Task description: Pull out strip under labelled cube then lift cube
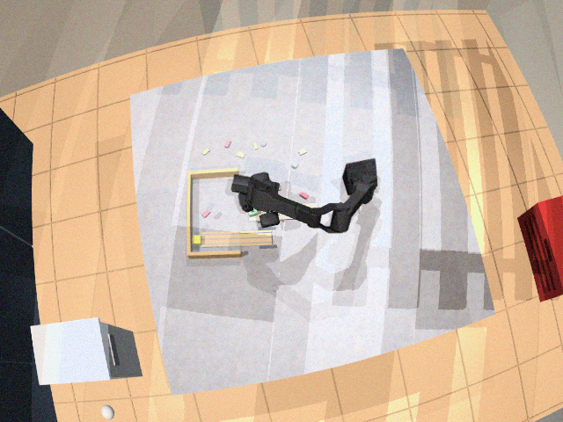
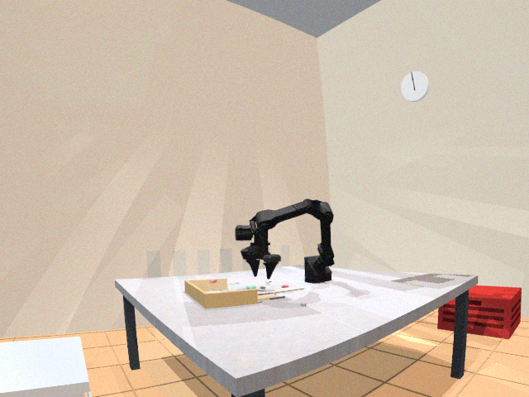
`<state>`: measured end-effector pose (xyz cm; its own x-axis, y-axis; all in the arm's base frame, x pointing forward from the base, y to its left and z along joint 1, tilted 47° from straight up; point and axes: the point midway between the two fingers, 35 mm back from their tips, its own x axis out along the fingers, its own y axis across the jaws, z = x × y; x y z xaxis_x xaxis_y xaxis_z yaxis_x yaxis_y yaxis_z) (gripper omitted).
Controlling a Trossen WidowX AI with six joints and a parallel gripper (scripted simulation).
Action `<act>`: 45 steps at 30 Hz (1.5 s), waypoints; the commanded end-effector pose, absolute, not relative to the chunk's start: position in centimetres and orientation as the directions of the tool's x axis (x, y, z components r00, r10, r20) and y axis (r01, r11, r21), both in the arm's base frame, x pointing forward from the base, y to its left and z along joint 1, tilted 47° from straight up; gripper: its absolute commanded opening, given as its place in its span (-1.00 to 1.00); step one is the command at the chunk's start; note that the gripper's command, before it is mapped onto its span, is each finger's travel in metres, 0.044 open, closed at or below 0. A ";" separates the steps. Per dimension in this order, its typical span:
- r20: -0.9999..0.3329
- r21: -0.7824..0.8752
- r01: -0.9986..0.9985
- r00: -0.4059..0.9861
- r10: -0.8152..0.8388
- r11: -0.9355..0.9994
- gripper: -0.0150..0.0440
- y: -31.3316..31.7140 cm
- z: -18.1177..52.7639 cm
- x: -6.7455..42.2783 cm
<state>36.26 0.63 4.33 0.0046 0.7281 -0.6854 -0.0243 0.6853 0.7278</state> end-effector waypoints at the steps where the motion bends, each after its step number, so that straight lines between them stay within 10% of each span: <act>1: -0.682 0.731 -0.017 0.002 0.731 0.682 1.00 0.4 4.1 37.8; 12: -0.683 0.731 -0.018 0.004 0.731 0.683 1.00 -0.1 3.7 40.9; 20: -0.683 0.730 -0.018 0.004 0.731 0.683 0.36 0.6 3.0 40.9; 45: -0.681 0.732 -0.019 0.004 0.732 0.681 0.36 3.7 0.2 40.9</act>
<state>40.97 3.18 0.70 0.0042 0.7297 -0.6838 -0.0236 0.6836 0.7294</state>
